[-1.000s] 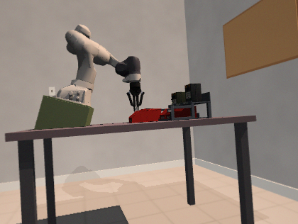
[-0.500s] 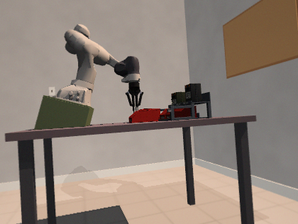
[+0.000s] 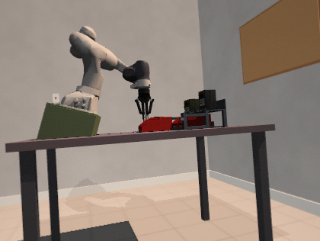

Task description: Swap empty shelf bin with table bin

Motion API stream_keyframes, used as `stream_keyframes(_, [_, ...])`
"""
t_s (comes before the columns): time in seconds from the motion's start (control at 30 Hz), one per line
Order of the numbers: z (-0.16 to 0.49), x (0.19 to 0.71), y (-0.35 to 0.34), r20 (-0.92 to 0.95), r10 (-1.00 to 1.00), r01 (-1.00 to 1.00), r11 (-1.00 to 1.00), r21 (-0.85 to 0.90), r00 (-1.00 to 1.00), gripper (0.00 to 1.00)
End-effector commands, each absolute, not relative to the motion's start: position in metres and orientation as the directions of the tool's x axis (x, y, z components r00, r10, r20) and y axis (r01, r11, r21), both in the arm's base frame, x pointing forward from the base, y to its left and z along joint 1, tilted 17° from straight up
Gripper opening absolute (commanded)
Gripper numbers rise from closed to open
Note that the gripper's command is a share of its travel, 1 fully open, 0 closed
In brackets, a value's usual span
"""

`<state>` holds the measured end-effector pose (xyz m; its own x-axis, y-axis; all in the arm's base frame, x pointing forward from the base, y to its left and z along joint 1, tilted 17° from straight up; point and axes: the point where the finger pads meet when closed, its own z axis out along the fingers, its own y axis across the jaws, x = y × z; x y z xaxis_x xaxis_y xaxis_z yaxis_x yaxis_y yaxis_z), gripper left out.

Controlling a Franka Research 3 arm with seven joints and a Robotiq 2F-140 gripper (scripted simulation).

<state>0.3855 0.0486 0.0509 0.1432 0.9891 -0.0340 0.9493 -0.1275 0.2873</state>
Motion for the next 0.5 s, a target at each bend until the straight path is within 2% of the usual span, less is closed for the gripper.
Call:
stream_keyframes(0.0, [0.0514, 0.3861, 0.0476, -0.036, 0.988, 0.947, -0.132, 0.293, 0.149, 0.00])
stream_keyframes(0.47, [0.0489, 0.3780, 0.0488, -0.036, 0.988, 0.947, -0.132, 0.293, 0.149, 0.00])
